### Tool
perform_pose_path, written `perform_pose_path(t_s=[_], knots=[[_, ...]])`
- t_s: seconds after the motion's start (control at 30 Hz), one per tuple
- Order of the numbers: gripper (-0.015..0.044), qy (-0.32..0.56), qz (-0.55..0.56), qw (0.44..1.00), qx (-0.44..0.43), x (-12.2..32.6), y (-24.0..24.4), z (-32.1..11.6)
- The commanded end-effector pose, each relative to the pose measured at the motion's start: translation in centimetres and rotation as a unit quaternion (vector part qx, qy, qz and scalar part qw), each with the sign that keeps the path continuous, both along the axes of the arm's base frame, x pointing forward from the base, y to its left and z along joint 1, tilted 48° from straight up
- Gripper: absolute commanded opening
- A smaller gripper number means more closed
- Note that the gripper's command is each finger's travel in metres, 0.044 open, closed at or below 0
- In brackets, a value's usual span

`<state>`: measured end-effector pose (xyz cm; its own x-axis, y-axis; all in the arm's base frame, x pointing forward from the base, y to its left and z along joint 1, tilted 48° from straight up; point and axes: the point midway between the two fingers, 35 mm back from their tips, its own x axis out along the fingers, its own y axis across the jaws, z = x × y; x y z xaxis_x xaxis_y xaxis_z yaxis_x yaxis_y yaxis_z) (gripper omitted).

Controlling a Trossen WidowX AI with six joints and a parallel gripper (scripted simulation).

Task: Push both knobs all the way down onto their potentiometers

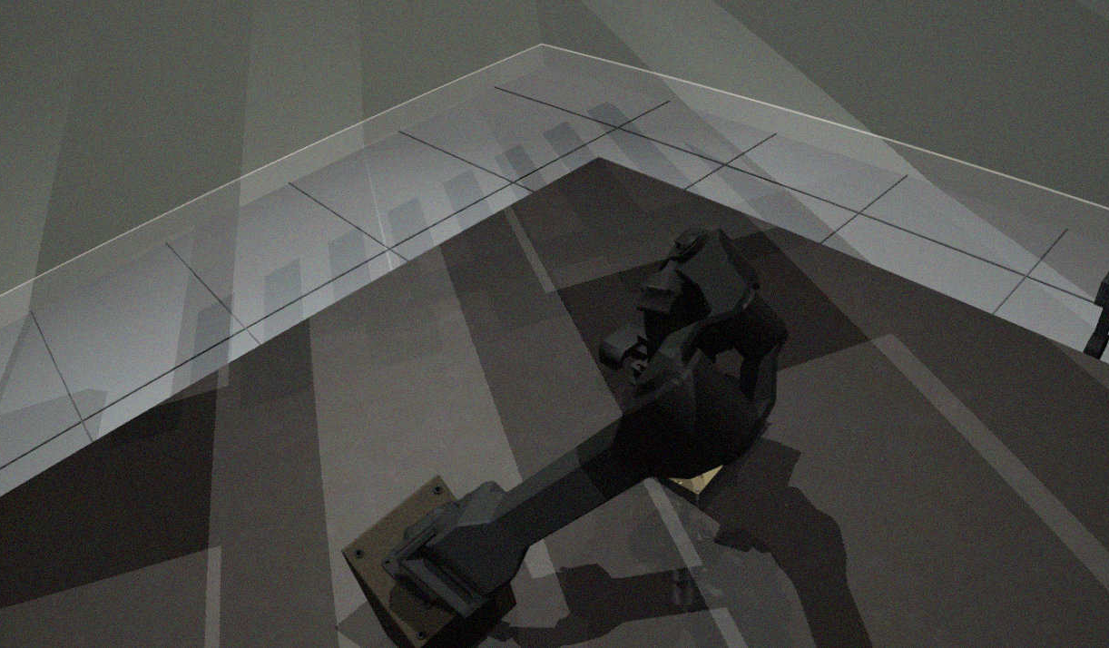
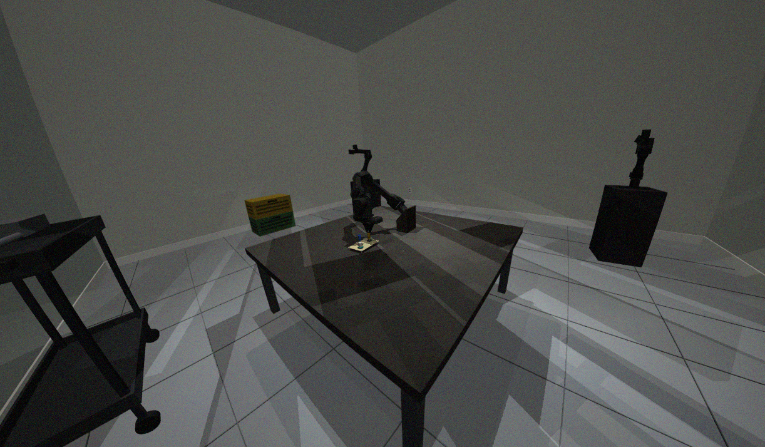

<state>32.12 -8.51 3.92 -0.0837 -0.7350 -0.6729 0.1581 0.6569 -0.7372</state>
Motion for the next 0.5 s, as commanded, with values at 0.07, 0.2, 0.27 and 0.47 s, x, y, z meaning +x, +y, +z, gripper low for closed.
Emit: perform_pose_path(t_s=[0.07, 0.2, 0.27, 0.47], knots=[[0.0184, -0.001, 0.001, 1.000, 0.001, 0.1, 0.1, -0.1], [0.0079, -0.020, -0.003, 0.999, 0.025, 1.2, 1.1, -1.2], [0.0026, -0.010, 0.009, 0.999, 0.031, 1.8, 1.4, -1.2], [0.0000, 0.056, 0.070, 0.995, 0.032, 3.2, 1.7, -0.1]])
